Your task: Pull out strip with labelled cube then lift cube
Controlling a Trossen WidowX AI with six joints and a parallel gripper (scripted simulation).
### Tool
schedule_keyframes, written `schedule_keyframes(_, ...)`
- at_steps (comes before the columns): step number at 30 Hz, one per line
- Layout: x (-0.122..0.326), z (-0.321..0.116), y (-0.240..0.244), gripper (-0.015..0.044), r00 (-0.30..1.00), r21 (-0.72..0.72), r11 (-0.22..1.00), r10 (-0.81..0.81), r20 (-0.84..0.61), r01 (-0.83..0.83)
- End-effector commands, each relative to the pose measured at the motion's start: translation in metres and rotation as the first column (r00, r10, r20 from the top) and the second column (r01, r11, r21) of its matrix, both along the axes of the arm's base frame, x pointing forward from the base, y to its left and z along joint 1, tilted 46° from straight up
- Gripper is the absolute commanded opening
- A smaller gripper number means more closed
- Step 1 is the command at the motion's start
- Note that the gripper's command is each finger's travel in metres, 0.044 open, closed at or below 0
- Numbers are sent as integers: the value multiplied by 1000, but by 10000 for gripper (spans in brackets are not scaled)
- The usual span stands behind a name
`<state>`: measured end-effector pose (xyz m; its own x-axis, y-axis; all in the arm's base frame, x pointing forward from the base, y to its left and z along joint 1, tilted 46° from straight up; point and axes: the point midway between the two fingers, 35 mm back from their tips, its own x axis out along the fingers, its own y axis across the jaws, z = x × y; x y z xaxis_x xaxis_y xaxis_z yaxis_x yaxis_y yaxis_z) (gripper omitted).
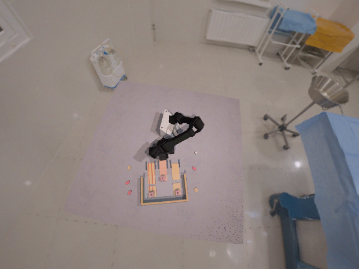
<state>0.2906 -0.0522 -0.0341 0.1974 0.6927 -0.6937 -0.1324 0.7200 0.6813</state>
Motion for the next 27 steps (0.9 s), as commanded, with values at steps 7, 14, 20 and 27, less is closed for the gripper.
schedule_keyframes(7, -20, -7, 6, 0, 1000, 1, 1000, 16, -26, -16)
schedule_keyframes(14, -31, -10, 6, 0, 1000, 1, 1000, 16, -27, -16)
schedule_keyframes(20, -41, -12, 6, 0, 999, 1, 1000, 16, -27, -16)
schedule_keyframes(27, -51, -14, 7, 0, 999, 1, 1000, 16, -28, -16)
